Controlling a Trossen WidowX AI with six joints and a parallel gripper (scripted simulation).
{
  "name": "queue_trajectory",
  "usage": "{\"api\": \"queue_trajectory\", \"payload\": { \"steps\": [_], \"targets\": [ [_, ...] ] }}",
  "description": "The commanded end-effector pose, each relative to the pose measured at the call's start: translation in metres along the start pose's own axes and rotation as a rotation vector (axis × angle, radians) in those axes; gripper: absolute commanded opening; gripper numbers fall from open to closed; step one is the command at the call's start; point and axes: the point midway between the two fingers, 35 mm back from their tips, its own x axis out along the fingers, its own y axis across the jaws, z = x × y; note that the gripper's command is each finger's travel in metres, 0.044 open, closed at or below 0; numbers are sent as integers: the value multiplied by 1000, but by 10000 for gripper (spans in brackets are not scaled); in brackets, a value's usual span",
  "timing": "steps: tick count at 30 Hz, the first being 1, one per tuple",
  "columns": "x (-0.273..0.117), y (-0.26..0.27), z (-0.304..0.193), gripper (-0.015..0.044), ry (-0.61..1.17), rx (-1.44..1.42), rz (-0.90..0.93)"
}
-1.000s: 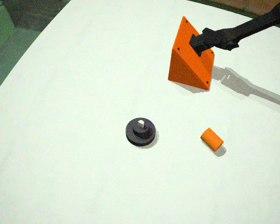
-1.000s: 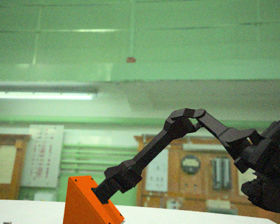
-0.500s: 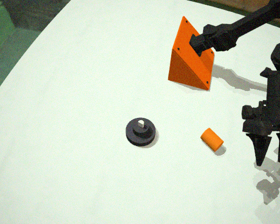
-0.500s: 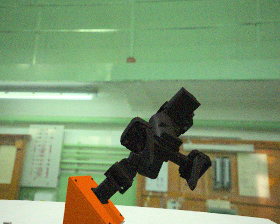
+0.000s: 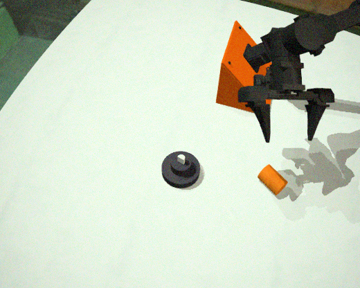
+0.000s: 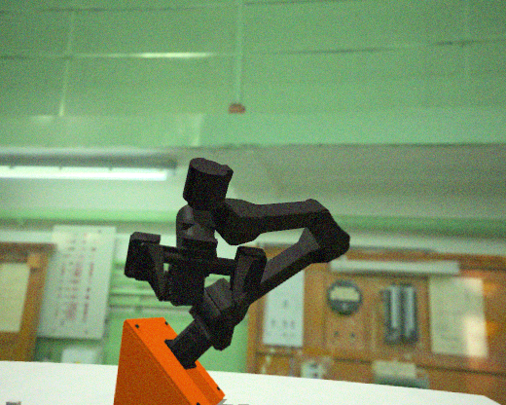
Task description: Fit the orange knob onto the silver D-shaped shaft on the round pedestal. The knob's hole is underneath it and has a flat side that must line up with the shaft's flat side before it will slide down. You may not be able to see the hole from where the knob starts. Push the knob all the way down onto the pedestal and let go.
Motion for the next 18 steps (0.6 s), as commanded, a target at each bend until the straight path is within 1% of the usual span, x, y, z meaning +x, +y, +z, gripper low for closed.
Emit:
{"api": "queue_trajectory", "payload": {
  "steps": [1, 3, 9, 18],
  "targets": [
    [-6, -3, 3, 440, 13, 18, -20],
    [-4, 0, 0, 440, -3, 169, -6],
    [5, 9, -11, 440, -56, 856, 83],
    [17, 18, -21, 440, -47, 1844, 303]
  ]
}}
